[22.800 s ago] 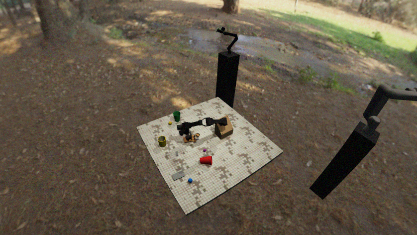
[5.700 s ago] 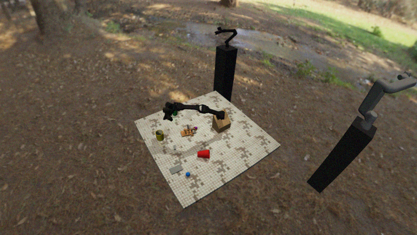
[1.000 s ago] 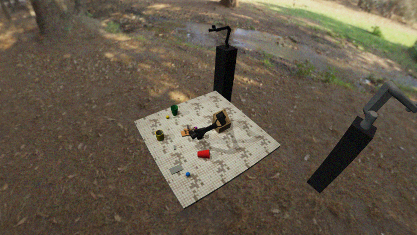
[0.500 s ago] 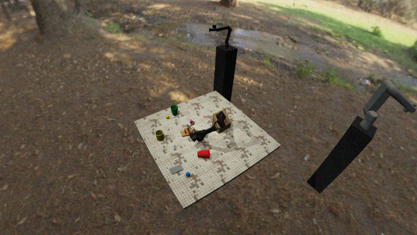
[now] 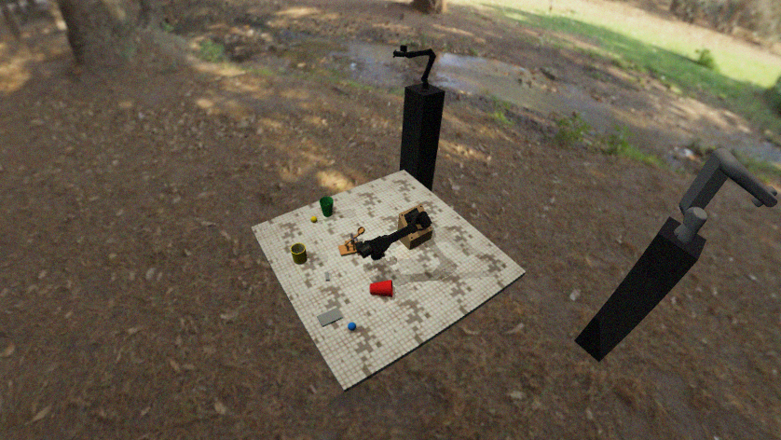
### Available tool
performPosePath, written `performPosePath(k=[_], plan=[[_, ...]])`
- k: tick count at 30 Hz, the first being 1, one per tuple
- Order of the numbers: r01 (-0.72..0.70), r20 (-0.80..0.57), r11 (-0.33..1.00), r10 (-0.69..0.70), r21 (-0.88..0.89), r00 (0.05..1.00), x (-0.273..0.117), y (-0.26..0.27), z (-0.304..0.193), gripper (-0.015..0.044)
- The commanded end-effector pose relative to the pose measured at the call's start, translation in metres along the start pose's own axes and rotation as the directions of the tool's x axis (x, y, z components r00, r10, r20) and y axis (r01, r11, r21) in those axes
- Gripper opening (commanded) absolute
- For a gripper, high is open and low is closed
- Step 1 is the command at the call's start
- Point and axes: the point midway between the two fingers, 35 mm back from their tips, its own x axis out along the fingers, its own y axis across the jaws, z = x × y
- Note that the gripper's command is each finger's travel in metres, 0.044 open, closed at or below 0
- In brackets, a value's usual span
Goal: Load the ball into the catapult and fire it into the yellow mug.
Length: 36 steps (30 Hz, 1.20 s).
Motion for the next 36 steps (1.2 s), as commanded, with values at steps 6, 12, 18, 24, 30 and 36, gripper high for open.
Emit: performPosePath(k=[6,12,18,24,30,36], plan=[[0.005,0.088,0.979,-0.023,0.203,0.996,0.009,-0.034,-0.001,0.0236],[0.009,0.169,0.927,-0.078,0.375,0.983,0.01,-0.069,-0.005,0.0394],[-0.012,0.244,0.846,-0.141,0.533,0.96,0.01,-0.104,-0.014,0.044],[-0.057,0.312,0.741,-0.211,0.669,0.926,0.009,-0.14,-0.027,0.044],[-0.124,0.371,0.62,-0.287,0.775,0.883,0.008,-0.174,-0.045,0.044],[-0.21,0.419,0.492,-0.364,0.845,0.832,0.007,-0.206,-0.067,0.044]])
